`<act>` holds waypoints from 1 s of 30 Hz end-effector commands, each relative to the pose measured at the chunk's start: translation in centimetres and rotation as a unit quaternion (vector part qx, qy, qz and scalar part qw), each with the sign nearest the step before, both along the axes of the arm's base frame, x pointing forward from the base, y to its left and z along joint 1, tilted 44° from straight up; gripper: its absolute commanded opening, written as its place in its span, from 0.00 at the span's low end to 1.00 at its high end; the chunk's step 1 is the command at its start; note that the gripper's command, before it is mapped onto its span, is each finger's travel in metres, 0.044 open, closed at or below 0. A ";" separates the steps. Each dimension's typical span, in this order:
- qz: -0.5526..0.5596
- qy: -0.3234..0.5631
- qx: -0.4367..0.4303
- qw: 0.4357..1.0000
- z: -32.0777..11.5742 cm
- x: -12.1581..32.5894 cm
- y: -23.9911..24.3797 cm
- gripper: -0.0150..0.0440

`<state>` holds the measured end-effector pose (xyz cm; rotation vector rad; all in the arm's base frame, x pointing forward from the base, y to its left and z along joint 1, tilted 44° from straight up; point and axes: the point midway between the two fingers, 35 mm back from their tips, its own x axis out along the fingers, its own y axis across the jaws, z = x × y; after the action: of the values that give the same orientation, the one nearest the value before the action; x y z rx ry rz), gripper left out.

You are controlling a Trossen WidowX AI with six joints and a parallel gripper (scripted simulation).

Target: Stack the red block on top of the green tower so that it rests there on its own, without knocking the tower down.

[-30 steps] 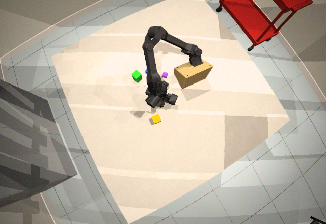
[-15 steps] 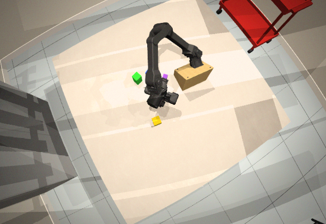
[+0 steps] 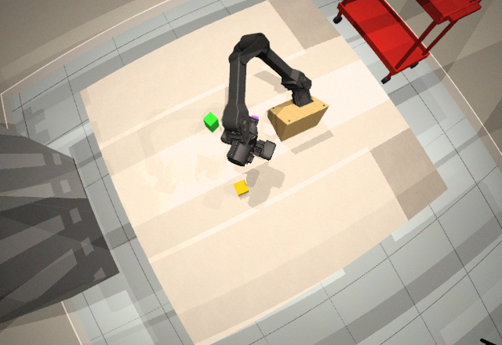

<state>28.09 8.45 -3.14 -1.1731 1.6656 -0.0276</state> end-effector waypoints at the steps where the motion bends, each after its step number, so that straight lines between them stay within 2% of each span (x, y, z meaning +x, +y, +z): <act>1: -0.006 -0.004 0.006 1.000 0.6 0.6 -0.2 0.25; 18: -0.007 -0.008 0.013 1.000 8.7 6.5 -8.2 0.25; 26: -0.003 -0.005 0.000 1.000 13.3 7.7 -13.1 0.25; 30: -0.003 -0.004 -0.002 1.000 13.7 7.9 -13.5 0.25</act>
<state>35.76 -4.63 9.88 -1.1569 1.6643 -0.0411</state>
